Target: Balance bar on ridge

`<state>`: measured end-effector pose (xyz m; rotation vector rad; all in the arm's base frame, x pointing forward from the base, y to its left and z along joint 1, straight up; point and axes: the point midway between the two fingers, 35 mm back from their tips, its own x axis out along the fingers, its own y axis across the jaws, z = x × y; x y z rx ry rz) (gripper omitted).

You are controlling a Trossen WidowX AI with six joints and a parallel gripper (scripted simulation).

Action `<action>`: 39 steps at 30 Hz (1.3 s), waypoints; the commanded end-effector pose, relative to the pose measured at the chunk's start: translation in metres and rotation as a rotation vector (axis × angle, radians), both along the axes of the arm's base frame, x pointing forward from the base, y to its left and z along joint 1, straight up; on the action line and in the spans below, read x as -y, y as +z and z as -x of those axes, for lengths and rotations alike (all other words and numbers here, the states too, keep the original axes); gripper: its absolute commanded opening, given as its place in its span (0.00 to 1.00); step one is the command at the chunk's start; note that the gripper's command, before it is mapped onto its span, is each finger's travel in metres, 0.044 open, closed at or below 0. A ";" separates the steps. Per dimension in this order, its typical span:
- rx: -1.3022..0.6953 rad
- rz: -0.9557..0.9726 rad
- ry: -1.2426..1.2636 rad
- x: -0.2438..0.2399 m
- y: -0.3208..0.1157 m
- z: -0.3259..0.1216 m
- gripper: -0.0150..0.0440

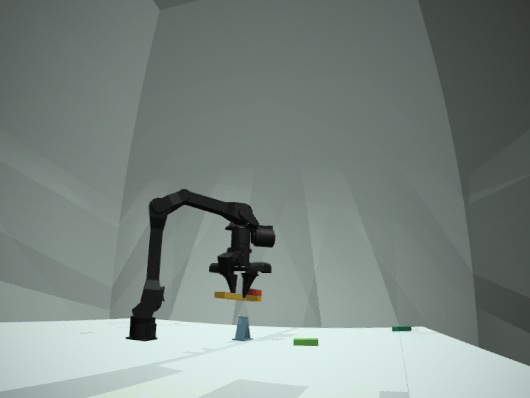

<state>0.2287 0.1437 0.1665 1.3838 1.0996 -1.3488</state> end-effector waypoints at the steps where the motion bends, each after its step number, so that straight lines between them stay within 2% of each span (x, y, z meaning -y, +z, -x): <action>1: 0.003 0.001 0.009 -0.003 -0.004 0.000 0.25; 25: 0.003 0.001 0.011 -0.002 -0.041 -0.002 0.25; 39: 0.004 0.001 0.011 -0.003 -0.041 -0.002 0.25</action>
